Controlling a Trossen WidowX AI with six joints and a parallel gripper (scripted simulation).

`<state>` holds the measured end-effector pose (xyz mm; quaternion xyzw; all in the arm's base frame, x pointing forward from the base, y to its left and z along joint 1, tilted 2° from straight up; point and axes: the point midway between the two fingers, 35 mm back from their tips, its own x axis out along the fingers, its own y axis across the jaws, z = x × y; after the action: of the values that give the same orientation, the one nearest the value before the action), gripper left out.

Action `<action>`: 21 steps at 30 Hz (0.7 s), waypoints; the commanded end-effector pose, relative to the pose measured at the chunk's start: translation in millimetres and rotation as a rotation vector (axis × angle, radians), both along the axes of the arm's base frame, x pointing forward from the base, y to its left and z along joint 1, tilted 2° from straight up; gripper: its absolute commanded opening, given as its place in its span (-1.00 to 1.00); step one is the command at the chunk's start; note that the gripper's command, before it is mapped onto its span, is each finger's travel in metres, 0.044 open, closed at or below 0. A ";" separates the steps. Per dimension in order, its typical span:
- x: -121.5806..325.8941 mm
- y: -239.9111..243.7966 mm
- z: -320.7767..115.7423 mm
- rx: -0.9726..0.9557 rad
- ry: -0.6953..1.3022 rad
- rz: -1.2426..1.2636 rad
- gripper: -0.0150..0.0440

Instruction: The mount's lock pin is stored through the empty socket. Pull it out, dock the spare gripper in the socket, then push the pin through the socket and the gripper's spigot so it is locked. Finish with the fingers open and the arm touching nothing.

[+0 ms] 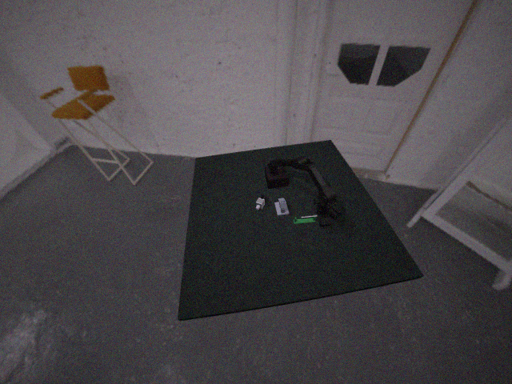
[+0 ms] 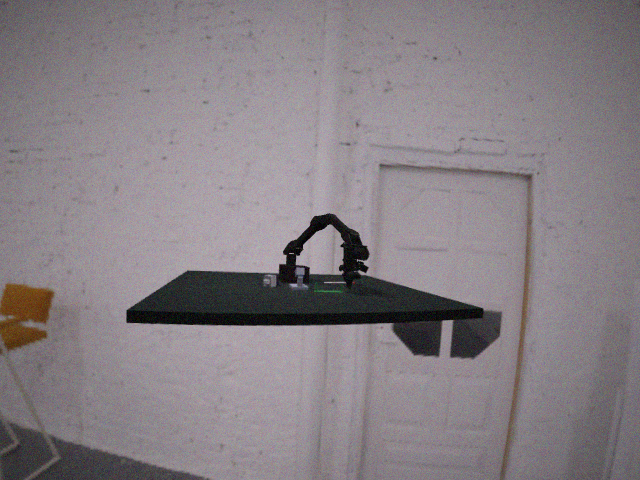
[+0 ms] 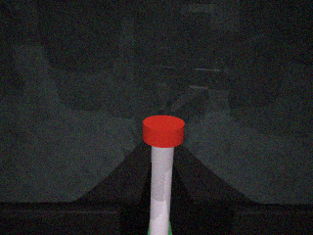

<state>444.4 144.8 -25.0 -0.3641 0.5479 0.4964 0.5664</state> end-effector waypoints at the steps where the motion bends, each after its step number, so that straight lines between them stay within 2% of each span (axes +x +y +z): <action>1: 0.1 0.0 0.2 0.000 0.000 0.000 -0.31; 7: 0.1 0.0 0.2 0.000 0.000 0.000 0.19; 21: -6.3 -2.3 19.4 -0.007 0.026 0.000 0.19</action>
<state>436.9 142.5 -14.6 -0.3581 0.5594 0.4999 0.5559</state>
